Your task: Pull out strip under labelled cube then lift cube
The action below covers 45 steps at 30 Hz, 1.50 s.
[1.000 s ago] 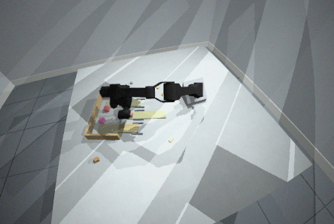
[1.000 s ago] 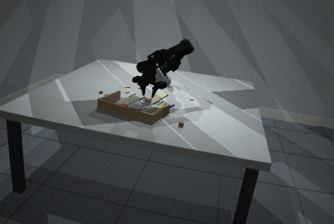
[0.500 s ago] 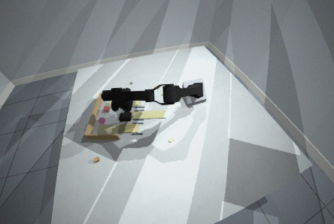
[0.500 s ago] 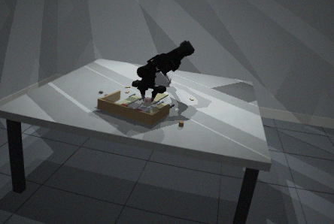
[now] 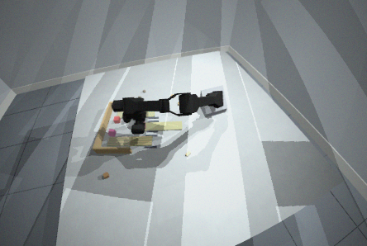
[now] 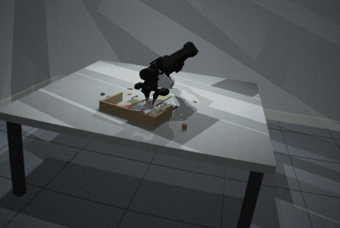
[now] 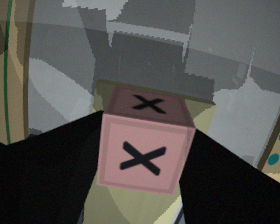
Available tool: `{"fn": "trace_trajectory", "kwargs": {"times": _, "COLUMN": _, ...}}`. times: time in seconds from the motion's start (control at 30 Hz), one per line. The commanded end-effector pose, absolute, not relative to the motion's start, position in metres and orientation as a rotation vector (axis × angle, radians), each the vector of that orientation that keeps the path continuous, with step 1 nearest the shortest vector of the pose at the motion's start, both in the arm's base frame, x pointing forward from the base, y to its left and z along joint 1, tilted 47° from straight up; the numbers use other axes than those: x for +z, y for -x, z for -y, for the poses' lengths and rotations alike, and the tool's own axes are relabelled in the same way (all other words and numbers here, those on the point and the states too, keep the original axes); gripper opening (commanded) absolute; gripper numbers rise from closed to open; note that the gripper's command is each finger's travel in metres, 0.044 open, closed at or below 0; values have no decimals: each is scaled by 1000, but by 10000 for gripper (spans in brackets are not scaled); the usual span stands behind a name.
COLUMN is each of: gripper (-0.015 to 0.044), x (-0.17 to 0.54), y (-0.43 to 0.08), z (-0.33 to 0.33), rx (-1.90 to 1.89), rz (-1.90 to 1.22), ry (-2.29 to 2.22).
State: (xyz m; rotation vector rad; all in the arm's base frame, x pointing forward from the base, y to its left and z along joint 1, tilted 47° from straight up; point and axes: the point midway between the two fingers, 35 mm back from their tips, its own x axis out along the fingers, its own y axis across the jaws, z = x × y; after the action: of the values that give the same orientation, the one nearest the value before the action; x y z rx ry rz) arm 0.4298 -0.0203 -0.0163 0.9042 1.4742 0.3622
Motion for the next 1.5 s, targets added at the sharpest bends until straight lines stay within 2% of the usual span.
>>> {"fn": "trace_trajectory", "kwargs": {"times": 0.0, "gripper": 112, "x": -16, "y": -430, "z": 20, "rx": 362, "rz": -1474, "ry": -904}}
{"fn": "trace_trajectory", "kwargs": {"times": 0.1, "gripper": 92, "x": -16, "y": -430, "z": 20, "rx": 362, "rz": -1474, "ry": -904}}
{"fn": "trace_trajectory", "kwargs": {"times": 0.23, "gripper": 0, "x": -15, "y": -427, "z": 22, "rx": 362, "rz": -1474, "ry": -904}}
{"fn": "trace_trajectory", "kwargs": {"times": 0.7, "gripper": 0, "x": 8, "y": -368, "z": 43, "rx": 361, "rz": -1481, "ry": -908}}
{"fn": "trace_trajectory", "kwargs": {"times": 0.93, "gripper": 0, "x": 9, "y": -360, "z": 44, "rx": 361, "rz": -1481, "ry": -909}}
{"fn": "trace_trajectory", "kwargs": {"times": 1.47, "gripper": 0, "x": 6, "y": -304, "z": 37, "rx": 360, "rz": -1484, "ry": -910}}
